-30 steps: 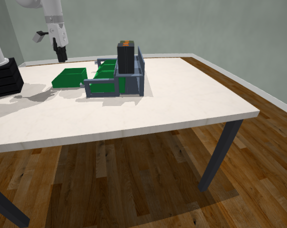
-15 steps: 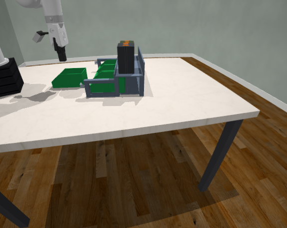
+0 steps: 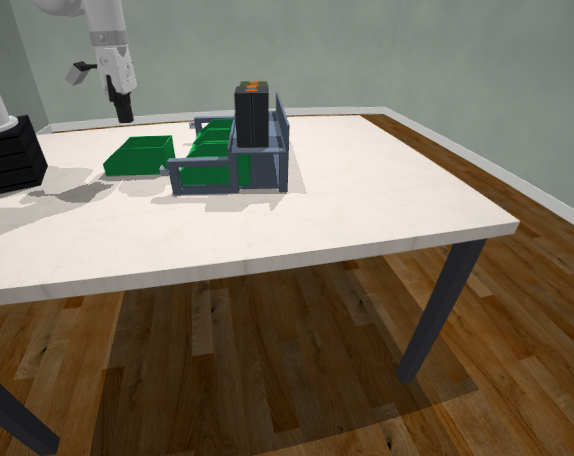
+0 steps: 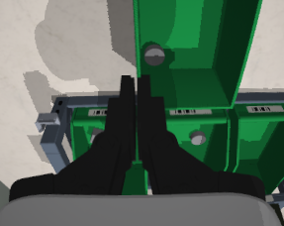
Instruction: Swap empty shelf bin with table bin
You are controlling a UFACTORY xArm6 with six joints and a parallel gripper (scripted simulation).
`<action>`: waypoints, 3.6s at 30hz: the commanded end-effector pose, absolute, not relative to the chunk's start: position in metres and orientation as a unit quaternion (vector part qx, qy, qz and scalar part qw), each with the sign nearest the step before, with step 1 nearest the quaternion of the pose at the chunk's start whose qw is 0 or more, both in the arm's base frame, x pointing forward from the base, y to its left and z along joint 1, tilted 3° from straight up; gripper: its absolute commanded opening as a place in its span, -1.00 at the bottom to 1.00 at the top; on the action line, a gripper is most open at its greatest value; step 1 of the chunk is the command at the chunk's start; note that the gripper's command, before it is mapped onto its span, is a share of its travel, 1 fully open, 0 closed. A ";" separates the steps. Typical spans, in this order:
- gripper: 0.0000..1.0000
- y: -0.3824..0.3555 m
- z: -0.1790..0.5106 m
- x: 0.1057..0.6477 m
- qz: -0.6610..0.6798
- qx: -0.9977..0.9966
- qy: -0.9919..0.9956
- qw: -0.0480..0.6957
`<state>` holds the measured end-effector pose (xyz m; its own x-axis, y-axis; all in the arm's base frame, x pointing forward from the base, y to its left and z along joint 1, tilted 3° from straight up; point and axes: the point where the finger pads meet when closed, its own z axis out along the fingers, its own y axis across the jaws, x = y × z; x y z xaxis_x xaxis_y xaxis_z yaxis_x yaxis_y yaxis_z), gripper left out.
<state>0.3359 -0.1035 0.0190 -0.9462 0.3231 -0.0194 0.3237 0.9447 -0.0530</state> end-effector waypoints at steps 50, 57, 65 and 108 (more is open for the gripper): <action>0.89 0.021 -0.015 0.521 -0.015 0.812 0.583 0.025; 0.89 0.021 -0.015 0.521 -0.015 0.812 0.583 0.025; 0.89 0.021 -0.015 0.521 -0.015 0.812 0.583 0.025; 0.89 0.019 -0.037 0.522 -0.015 0.812 0.583 0.025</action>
<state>0.5198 0.0196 -0.0336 0.3199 0.9459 -0.0548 0.9475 -0.3194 0.0182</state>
